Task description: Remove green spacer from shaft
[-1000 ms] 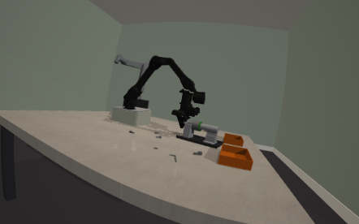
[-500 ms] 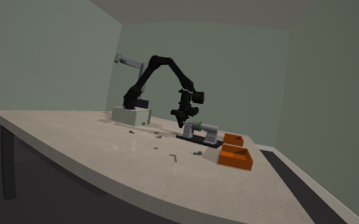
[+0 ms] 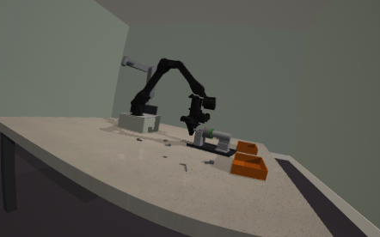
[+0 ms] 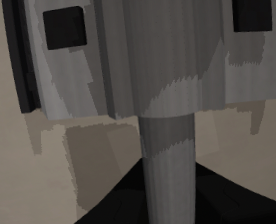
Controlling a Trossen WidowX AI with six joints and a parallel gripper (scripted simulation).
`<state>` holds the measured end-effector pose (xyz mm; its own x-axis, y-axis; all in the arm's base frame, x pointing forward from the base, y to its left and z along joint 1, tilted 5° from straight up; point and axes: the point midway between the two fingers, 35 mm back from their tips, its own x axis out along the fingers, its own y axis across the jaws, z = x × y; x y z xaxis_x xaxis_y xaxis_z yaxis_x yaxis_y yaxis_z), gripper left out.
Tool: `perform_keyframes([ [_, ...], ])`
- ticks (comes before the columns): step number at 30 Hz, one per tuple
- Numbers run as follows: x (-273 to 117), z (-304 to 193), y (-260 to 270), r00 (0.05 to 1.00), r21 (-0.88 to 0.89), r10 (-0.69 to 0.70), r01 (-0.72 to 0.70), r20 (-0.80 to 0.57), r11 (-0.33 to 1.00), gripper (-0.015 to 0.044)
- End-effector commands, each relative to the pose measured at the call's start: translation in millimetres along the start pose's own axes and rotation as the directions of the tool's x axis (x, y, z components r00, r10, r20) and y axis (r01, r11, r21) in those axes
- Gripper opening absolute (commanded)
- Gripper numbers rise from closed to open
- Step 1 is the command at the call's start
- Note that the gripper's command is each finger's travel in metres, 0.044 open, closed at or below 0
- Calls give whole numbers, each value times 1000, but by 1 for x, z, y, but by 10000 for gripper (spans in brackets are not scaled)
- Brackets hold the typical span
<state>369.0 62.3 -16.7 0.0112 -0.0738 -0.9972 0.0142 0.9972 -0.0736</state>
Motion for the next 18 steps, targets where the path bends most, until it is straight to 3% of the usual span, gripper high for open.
perform_keyframes([
  [1, 0, -1, 0, 1000, 3, -1, 1, 0, 1000, 0],
  [18, 0, -3, 0, 1000, 3, -1, 1, 0, 1000, 0],
])
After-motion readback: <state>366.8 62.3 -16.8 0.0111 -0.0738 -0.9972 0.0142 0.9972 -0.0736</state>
